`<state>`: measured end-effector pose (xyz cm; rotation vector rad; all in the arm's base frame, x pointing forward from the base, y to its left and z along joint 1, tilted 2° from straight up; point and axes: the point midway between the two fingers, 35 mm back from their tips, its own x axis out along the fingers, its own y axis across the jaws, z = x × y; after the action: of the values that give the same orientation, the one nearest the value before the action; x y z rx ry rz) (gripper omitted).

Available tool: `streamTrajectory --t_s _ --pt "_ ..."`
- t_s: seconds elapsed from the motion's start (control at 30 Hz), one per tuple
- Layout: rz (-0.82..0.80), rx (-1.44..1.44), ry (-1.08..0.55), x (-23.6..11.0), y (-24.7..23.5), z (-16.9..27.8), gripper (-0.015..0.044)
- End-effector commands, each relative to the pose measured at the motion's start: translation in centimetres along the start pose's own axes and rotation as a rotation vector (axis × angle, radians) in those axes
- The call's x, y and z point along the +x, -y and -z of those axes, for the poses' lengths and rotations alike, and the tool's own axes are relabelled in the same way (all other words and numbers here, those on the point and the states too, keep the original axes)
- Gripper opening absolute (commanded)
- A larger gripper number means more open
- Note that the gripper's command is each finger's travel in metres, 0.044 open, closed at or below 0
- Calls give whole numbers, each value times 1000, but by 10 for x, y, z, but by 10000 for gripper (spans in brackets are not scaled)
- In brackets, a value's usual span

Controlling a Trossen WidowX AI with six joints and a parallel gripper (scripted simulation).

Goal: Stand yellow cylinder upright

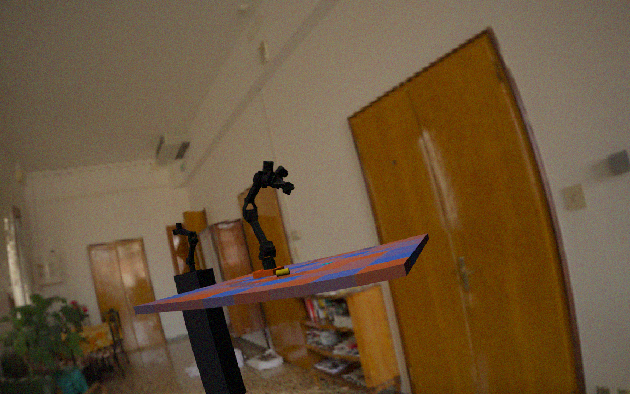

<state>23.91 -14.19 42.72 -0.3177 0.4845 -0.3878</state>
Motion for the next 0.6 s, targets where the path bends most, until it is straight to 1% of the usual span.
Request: streamTrajectory --t_s 0.0,0.27,0.4,0.57 --pt "-35 -58 -159 31 -2 40 309" --pt "-161 -152 -448 72 -11 122 309" --pt "-246 -190 -582 83 -18 164 309" --pt "-374 -226 -735 88 -29 216 309"
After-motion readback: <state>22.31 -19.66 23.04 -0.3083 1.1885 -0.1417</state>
